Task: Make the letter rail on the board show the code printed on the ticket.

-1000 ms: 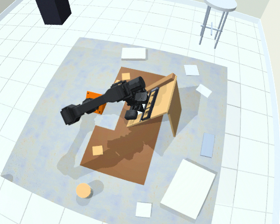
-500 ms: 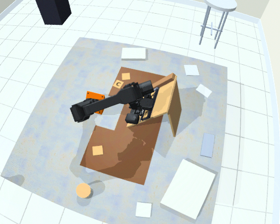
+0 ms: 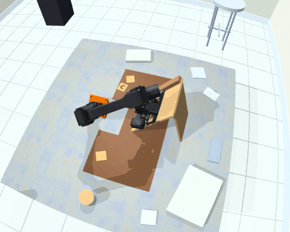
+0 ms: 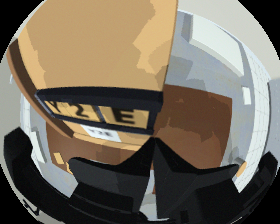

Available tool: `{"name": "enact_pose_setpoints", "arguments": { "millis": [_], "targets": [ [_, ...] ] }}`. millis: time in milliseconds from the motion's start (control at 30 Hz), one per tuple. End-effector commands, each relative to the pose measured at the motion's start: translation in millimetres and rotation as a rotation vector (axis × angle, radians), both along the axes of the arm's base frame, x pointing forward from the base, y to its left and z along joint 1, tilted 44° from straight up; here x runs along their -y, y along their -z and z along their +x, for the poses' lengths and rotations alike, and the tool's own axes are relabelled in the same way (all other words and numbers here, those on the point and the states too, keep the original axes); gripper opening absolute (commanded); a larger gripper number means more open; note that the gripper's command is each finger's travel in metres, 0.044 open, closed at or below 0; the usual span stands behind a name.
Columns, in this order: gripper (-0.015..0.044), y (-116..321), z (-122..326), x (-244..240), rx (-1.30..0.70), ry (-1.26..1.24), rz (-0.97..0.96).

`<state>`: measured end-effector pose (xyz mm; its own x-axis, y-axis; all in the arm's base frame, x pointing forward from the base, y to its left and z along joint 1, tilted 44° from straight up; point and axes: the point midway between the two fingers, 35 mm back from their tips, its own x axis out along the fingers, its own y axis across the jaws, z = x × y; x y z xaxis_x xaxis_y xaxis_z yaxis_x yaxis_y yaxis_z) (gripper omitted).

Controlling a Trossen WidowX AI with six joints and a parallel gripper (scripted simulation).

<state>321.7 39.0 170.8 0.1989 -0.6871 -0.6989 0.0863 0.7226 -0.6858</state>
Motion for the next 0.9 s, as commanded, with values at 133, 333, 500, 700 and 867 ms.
{"name": "enact_pose_setpoints", "arguments": {
  "millis": [133,333,500,700,867],
  "targets": [
    [0.0,2.4,3.5,1.7,-0.002,0.001,0.004],
    [0.0,3.6,5.9,3.2,-0.001,0.001,0.003],
    [0.0,4.4,7.8,4.6,-0.001,0.001,0.003],
    [0.0,5.3,10.1,6.2,-0.001,0.001,0.003],
    [0.0,6.1,12.1,7.5,-0.001,0.001,0.003]
  ]
}}
